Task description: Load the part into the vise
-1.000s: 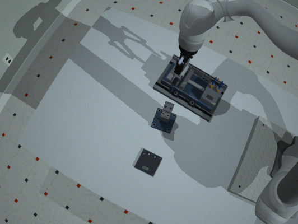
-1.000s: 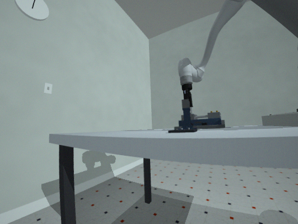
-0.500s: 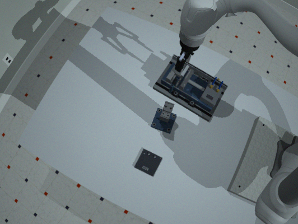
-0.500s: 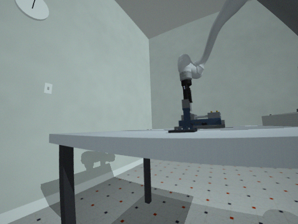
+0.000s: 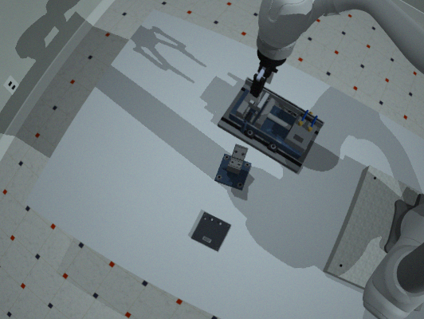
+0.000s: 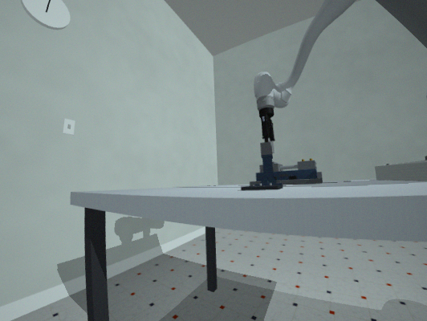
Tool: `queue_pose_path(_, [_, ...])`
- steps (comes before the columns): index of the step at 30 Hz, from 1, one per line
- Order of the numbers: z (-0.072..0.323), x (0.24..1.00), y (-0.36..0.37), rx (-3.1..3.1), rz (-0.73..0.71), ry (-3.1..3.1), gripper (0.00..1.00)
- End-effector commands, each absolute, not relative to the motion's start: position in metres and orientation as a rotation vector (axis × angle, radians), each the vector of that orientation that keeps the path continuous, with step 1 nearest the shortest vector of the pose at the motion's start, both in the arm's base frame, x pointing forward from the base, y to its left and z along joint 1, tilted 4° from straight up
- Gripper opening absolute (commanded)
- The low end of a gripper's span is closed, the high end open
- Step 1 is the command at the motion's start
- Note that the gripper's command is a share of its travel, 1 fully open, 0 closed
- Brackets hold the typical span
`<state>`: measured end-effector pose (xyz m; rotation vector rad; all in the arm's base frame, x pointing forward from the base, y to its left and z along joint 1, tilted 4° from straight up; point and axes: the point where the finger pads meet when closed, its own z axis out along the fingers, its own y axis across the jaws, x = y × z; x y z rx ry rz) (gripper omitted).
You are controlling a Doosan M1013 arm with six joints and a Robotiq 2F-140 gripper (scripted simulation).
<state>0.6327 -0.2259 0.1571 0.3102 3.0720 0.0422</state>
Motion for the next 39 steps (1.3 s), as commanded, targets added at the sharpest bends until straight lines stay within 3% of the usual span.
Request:
queue_pose_path(1, [0.1655, 0.6339, -0.2270, 0.311, 0.047, 3.069, 0.47])
queue_pose_path(6, [0.1664, 0.6338, -0.2270, 0.311, 0.047, 3.069, 0.47])
queue_pose_path(7, [0.1664, 0.6338, -0.2270, 0.311, 0.047, 3.069, 0.00])
queue_pose_path(39, [0.1664, 0.6338, -0.2270, 0.311, 0.047, 3.069, 0.00])
